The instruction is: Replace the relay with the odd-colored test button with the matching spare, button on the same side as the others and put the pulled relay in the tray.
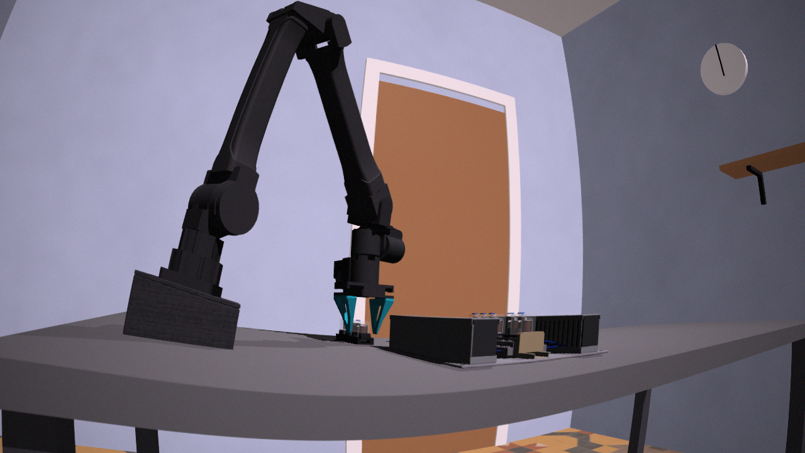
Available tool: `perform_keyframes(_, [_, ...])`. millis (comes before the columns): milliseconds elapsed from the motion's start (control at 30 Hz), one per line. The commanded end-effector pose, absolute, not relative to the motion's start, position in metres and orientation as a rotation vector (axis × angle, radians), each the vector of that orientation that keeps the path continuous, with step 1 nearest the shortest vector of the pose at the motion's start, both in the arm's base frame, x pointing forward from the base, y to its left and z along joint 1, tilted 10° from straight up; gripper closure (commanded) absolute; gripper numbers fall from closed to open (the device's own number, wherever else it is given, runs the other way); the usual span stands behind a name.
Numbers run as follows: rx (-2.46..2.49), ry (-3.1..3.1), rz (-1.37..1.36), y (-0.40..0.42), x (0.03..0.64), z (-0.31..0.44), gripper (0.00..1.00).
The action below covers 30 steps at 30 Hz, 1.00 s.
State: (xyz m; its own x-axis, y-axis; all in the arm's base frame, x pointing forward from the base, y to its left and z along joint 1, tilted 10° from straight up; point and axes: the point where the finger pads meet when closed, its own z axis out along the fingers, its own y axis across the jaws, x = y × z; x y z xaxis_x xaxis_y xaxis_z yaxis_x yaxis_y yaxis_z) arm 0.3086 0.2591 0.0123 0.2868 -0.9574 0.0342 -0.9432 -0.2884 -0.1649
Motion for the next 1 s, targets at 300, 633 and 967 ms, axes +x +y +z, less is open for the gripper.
perform_keyframes(300, [-2.418, 1.797, -0.186, 0.2631, 0.3147, 0.0147, 0.41])
perform_keyframes(633, [-2.419, 1.797, -0.185, 0.2629, 0.3144, 0.0145, 0.41])
perform_keyframes(967, [-2.414, 1.794, -0.187, 0.2604, 0.3113, 0.0134, 0.41])
